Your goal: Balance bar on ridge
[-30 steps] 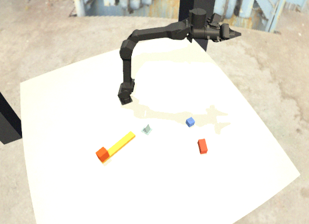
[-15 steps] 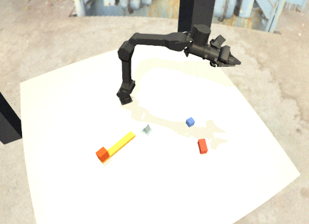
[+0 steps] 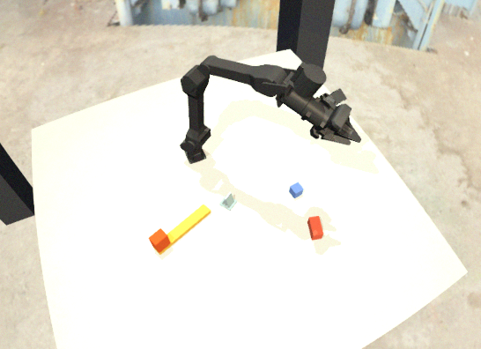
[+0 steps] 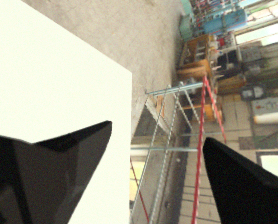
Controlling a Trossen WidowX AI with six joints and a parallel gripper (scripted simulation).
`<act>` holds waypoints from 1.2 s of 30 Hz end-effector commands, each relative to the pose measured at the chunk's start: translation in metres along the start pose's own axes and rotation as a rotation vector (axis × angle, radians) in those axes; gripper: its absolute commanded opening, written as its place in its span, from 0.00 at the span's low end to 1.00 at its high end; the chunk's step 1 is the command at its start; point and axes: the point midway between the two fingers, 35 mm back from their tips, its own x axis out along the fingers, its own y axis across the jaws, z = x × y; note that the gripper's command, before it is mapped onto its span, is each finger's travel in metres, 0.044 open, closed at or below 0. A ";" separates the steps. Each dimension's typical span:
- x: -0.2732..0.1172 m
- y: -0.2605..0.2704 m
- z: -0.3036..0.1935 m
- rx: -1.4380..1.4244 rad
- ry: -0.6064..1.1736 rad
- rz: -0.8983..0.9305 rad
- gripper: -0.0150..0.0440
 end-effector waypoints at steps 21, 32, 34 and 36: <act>-0.028 0.021 -0.187 -0.185 0.414 0.249 0.79; -0.061 0.036 -0.248 -0.204 0.536 0.375 0.79; -0.069 0.040 -0.260 -0.203 0.558 0.406 0.79; -0.077 0.044 -0.271 -0.200 0.579 0.437 0.79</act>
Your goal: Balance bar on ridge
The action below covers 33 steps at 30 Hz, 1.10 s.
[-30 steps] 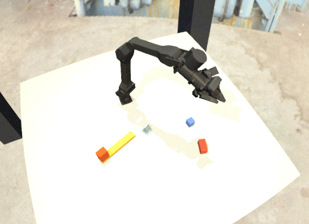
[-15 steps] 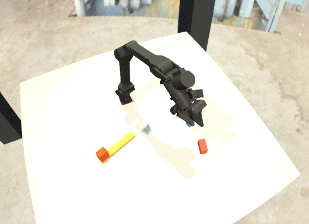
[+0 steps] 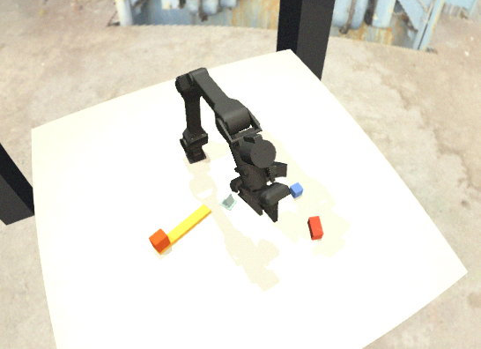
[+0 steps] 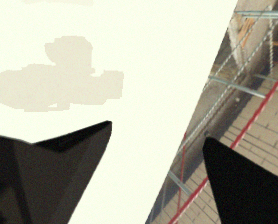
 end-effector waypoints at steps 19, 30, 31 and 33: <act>-0.002 0.106 -0.111 -0.121 0.071 0.399 0.79; -0.021 0.162 -0.148 -0.171 0.002 0.581 0.79; -0.023 0.167 -0.150 -0.174 -0.007 0.596 0.79; -0.027 0.177 -0.155 -0.181 -0.028 0.625 0.79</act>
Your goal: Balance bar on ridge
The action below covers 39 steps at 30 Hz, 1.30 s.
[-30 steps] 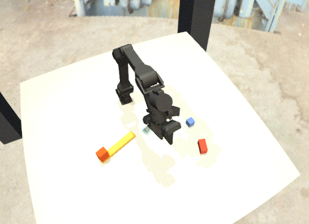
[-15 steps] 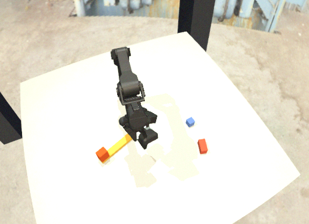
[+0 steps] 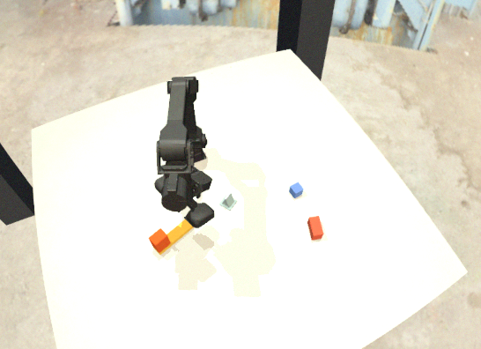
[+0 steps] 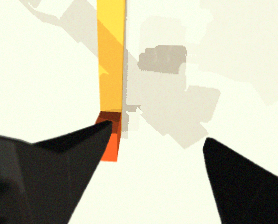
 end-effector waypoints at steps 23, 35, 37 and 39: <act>0.070 0.054 -0.008 -0.052 -0.103 0.126 0.79; 0.114 0.063 0.001 -0.052 -0.104 0.126 0.79; 0.114 0.063 0.001 -0.052 -0.104 0.126 0.79; 0.114 0.063 0.001 -0.052 -0.104 0.126 0.79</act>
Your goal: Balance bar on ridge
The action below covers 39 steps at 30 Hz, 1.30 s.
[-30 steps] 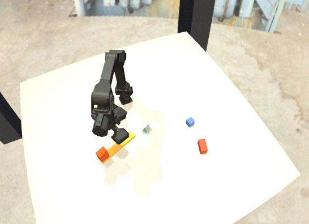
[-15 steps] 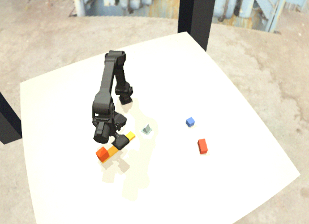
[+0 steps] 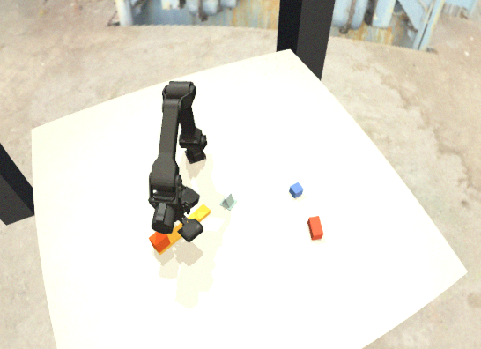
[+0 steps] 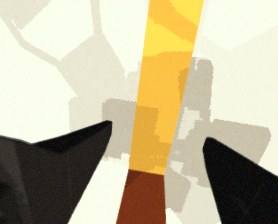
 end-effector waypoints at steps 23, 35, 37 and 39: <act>0.030 0.002 0.001 -0.004 -0.006 0.008 0.79; 0.030 0.002 0.001 -0.004 -0.006 0.008 0.79; 0.028 0.001 0.001 0.000 -0.004 0.003 0.74; 0.028 0.001 0.001 0.000 -0.004 0.003 0.65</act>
